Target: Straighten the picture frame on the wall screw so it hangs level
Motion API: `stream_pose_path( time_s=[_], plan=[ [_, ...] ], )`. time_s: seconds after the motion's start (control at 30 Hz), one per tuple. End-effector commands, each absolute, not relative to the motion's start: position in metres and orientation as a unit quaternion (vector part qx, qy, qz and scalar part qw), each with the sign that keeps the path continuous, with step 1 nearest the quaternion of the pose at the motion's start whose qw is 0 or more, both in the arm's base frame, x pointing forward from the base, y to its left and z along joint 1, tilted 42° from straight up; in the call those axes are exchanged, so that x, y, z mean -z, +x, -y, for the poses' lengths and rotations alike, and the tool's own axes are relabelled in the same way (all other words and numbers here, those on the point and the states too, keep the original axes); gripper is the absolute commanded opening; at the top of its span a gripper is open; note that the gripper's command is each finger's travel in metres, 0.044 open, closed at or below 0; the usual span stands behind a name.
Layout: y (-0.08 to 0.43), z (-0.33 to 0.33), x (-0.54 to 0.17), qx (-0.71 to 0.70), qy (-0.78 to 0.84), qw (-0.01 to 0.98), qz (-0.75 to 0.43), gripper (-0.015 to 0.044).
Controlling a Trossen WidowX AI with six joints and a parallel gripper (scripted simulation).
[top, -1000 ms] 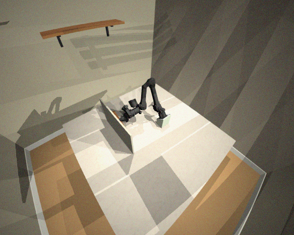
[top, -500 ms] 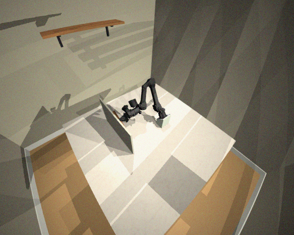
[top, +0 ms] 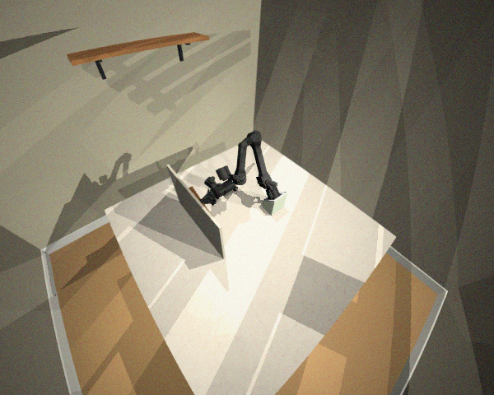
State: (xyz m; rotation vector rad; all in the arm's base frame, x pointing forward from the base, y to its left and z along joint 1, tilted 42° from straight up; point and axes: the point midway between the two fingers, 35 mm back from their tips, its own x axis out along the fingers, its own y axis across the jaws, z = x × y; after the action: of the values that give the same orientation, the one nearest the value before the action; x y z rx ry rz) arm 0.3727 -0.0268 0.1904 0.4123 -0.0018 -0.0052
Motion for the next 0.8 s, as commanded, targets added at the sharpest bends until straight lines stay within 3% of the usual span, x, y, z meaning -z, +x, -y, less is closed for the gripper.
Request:
stream_pose_path(
  time_s=[0.0,0.77],
  plan=[
    [0.373,0.0249,-0.1947,-0.004,0.206,0.979,0.006,0.0],
    [0.3729,0.0272,-0.1991,-0.004,0.206,0.979,0.006,0.0]
  ],
)
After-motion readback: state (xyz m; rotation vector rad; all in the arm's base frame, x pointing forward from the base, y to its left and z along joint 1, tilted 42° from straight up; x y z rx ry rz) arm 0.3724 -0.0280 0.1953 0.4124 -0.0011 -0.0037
